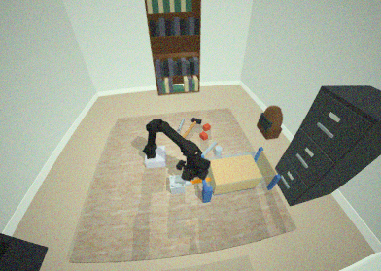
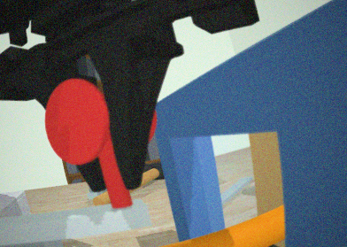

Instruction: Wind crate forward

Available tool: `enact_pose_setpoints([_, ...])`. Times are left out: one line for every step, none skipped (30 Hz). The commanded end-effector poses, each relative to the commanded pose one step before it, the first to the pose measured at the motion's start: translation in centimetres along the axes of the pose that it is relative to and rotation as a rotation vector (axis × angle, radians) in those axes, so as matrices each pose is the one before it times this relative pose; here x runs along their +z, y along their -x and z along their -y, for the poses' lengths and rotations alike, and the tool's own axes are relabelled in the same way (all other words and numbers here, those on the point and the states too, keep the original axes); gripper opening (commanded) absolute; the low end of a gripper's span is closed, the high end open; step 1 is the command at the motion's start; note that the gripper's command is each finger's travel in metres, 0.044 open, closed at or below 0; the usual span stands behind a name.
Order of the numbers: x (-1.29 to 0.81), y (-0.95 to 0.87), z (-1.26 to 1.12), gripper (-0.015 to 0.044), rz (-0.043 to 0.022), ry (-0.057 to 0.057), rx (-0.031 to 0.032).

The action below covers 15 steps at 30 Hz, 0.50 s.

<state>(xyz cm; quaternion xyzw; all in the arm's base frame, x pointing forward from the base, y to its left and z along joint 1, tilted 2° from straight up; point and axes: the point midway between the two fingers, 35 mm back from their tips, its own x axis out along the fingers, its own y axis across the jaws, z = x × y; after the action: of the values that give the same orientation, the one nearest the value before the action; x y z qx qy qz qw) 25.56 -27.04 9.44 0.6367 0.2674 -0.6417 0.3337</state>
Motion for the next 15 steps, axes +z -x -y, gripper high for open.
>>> enact_pose_setpoints([-1.798, 0.143, 1.361, 0.0000, -0.02385, 0.0229, -0.02890])
enact_pose_setpoints([-0.135, -0.003, 0.152, 0.0000, -0.00011, 0.0000, -0.00011])
enact_pose_setpoints([-0.079, -0.002, 0.091, 0.0000, -0.00006, 0.0000, -0.00007])
enact_pose_setpoints([-0.130, -0.003, 0.156, 0.0000, -0.00011, 0.0000, -0.00012])
enact_pose_setpoints([-0.076, -0.002, 0.093, 0.0000, -0.00006, 0.0000, -0.00007])
enact_pose_setpoints([-0.125, -0.003, 0.161, 0.0000, -0.00010, 0.0000, -0.00012])
enact_pose_setpoints([-0.073, -0.002, 0.095, 0.0000, -0.00006, 0.0000, -0.00007])
enact_pose_setpoints([-0.119, -0.003, 0.165, 0.0000, -0.00010, 0.0000, -0.00012])
enact_pose_setpoints([-0.070, -0.002, 0.097, 0.0000, -0.00006, 0.0000, -0.00007])
enact_pose_setpoints([-0.114, -0.003, 0.168, 0.0000, -0.00009, 0.0000, -0.00013])
enact_pose_setpoints([-0.067, -0.002, 0.100, 0.0000, -0.00005, 0.0000, -0.00007])
enact_pose_setpoints([-0.109, -0.003, 0.172, 0.0000, -0.00009, 0.0000, -0.00013])
enact_pose_setpoints([-0.063, -0.002, 0.102, 0.0000, -0.00005, 0.0000, -0.00008])
enact_pose_setpoints([-0.103, -0.003, 0.176, 0.0000, -0.00008, 0.0000, -0.00013])
enact_pose_setpoints([-0.060, -0.002, 0.104, 0.0000, -0.00005, 0.0000, -0.00008])
